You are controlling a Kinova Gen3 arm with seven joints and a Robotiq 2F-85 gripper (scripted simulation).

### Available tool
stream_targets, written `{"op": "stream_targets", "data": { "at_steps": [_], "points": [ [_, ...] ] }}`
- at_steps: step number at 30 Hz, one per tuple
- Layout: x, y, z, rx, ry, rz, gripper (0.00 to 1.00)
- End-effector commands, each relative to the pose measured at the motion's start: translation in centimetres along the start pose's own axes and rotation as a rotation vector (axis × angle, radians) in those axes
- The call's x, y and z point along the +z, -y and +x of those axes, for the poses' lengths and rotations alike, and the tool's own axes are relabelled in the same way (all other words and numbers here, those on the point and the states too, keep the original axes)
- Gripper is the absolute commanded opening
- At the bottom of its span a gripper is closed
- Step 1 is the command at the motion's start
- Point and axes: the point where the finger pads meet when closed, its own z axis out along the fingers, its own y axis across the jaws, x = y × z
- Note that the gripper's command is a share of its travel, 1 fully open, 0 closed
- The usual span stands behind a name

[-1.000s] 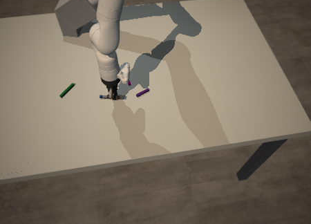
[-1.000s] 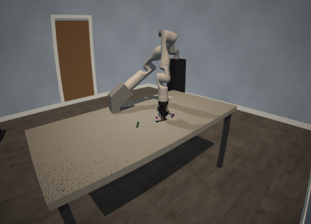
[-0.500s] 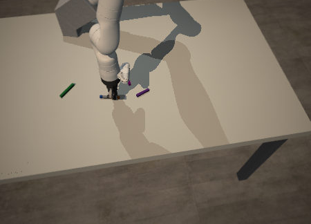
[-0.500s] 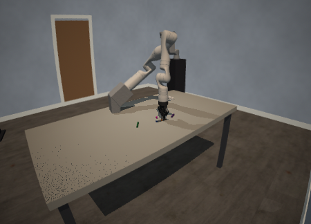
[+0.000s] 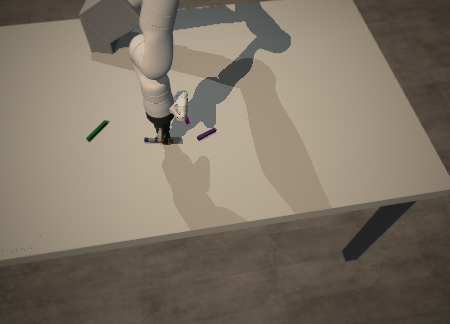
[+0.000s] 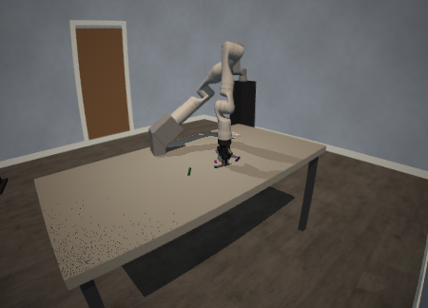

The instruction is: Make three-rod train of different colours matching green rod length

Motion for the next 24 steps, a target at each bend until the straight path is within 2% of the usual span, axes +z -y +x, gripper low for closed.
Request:
{"op": "stream_targets", "data": {
  "at_steps": [1,5,9,11,12,16,20,24],
  "points": [
    [0.15,-0.19,-0.06,-0.015,0.003,-0.003,0.05],
    [0.15,-0.19,-0.06,-0.015,0.003,-0.003,0.05],
    [0.15,-0.19,-0.06,-0.015,0.003,-0.003,0.12],
    [0.15,-0.19,-0.06,-0.015,0.003,-0.003,0.12],
    [0.15,-0.19,-0.06,-0.015,0.003,-0.003,0.16],
    [0.15,-0.19,-0.06,-0.015,0.003,-0.003,0.16],
    [0.15,-0.19,-0.06,-0.015,0.003,-0.003,0.24],
    [0.15,-0.19,-0.06,-0.015,0.003,-0.003,0.24]
  ]
}}
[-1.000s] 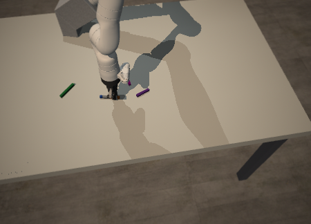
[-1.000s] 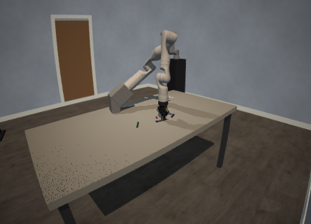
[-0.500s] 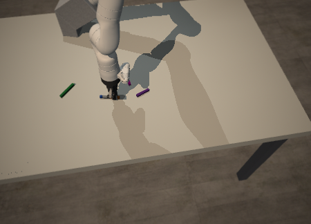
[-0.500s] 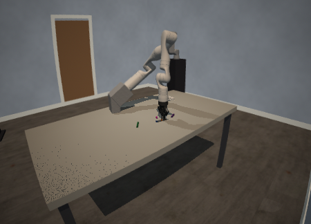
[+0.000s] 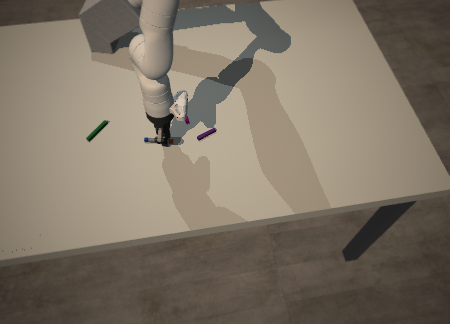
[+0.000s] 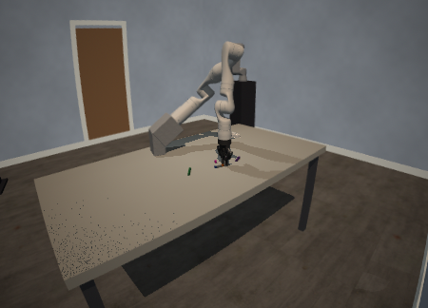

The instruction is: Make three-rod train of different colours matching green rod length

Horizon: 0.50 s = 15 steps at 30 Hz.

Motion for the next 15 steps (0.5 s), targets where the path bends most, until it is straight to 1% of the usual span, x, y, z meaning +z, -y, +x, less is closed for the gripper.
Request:
{"op": "stream_targets", "data": {
  "at_steps": [1,10,15],
  "points": [
    [0.2,-0.2,-0.1,-0.015,0.003,-0.003,0.24],
    [0.0,-0.2,-0.1,-0.015,0.003,-0.002,0.24],
    [-1.3,0.1,0.0,-0.014,0.002,0.001,0.24]
  ]
}}
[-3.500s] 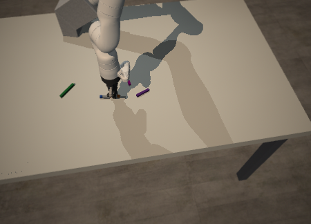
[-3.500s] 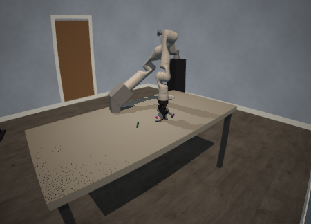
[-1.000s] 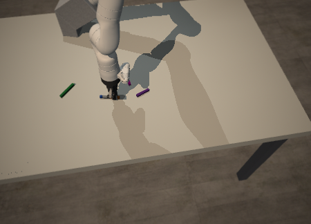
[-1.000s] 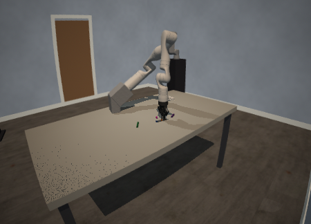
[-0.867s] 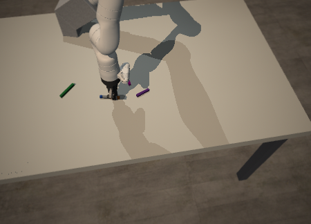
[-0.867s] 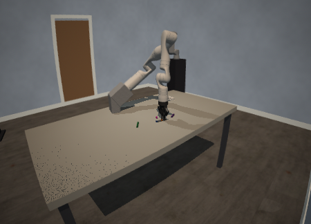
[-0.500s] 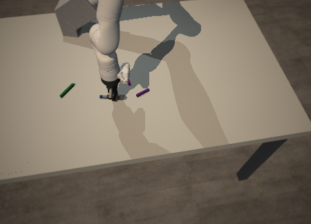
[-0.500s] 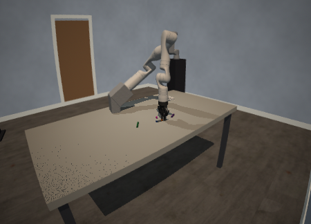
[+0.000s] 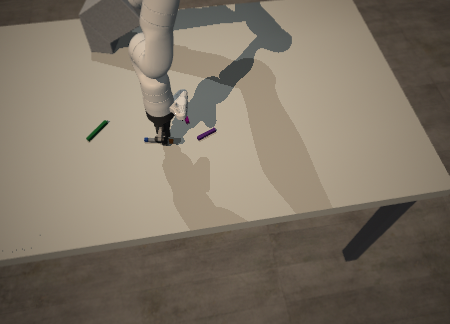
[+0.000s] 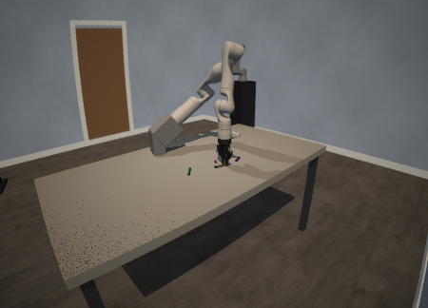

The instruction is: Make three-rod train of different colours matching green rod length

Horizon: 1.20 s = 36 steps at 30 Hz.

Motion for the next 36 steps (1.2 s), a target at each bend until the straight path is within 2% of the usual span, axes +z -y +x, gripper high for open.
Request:
{"op": "stream_targets", "data": {
  "at_steps": [1,8,10,15,23,24,36],
  "points": [
    [-1.4,0.0,-0.1,-0.005,0.002,-0.002,0.24],
    [-5.1,-0.2,0.0,-0.006,0.003,-0.005,0.24],
    [-5.1,-0.2,0.0,-0.006,0.003,-0.005,0.24],
    [-7.5,-0.4,0.0,-0.008,0.003,-0.008,0.24],
    [-8.5,-0.2,0.0,-0.007,0.003,-0.006,0.24],
    [-8.5,-0.2,0.0,-0.007,0.003,-0.006,1.0],
    [-8.5,-0.2,0.0,-0.007,0.003,-0.006,1.0]
  ]
}}
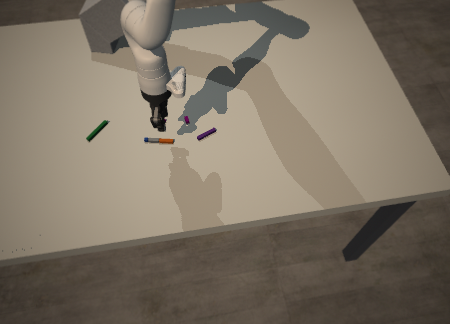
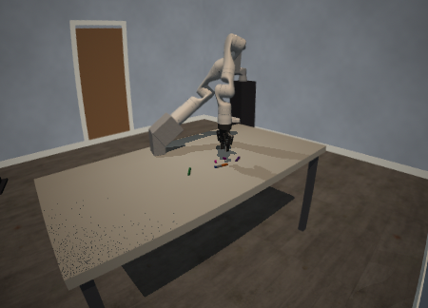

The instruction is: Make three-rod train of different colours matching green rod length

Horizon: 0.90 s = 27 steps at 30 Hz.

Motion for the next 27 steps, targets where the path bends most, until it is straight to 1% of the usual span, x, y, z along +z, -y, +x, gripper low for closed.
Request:
{"op": "stream_targets", "data": {
  "at_steps": [1,11,14,18,23,25,27],
  "points": [
    [-0.3,-0.2,-0.1,0.007,0.001,-0.005,1.0],
    [-0.4,-0.2,-0.1,0.007,0.001,-0.005,1.0],
    [-0.7,-0.3,-0.1,0.007,0.001,-0.006,1.0],
    [-1.8,-0.4,-0.1,0.006,0.001,-0.008,1.0],
    [-4.3,-0.4,0.0,0.005,0.001,-0.008,1.0],
    [-4.3,-0.4,0.0,0.005,0.001,-0.008,1.0],
    [-5.4,-0.3,0.0,0.005,0.001,-0.008,1.0]
  ]
}}
